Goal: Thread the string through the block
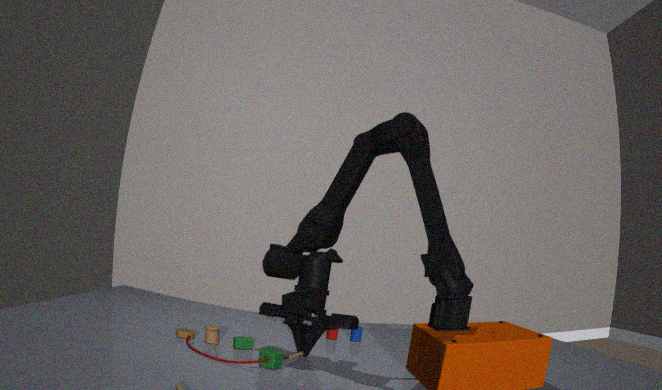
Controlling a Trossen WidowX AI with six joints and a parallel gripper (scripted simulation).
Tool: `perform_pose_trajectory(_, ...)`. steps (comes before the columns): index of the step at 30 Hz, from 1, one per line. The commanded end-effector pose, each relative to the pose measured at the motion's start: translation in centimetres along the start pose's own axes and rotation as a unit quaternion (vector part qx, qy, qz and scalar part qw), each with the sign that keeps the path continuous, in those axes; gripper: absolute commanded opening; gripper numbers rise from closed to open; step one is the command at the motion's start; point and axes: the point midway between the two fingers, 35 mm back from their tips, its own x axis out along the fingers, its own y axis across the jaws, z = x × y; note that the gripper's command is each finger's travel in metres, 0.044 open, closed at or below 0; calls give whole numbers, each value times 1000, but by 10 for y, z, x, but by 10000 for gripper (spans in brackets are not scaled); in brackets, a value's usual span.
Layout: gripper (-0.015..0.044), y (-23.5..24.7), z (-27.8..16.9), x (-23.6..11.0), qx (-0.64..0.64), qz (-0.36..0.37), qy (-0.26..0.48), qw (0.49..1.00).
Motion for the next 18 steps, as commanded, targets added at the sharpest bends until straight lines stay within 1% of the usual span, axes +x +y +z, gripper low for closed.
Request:
perform_pose_trajectory(1, 0, -5, -6, 2, 1, -7, 9, 1000)
perform_pose_trajectory(2, 0, -5, -6, 2, 1, -7, 9, 1000)
perform_pose_trajectory(3, 26, 0, 0, 0, 0, 0, 0, 1000)
perform_pose_trajectory(8, 157, 0, 0, 0, 0, 0, 0, 1000)
perform_pose_trajectory(10, 210, -1, 1, -10, 0, 1, 0, 1000)
perform_pose_trajectory(14, 210, 2, 9, -70, 2, 7, -1, 1000)
perform_pose_trajectory(16, 210, 4, 11, -80, 2, 9, -1, 1000)
perform_pose_trajectory(18, 210, 4, 11, -80, 2, 9, -1, 1000)
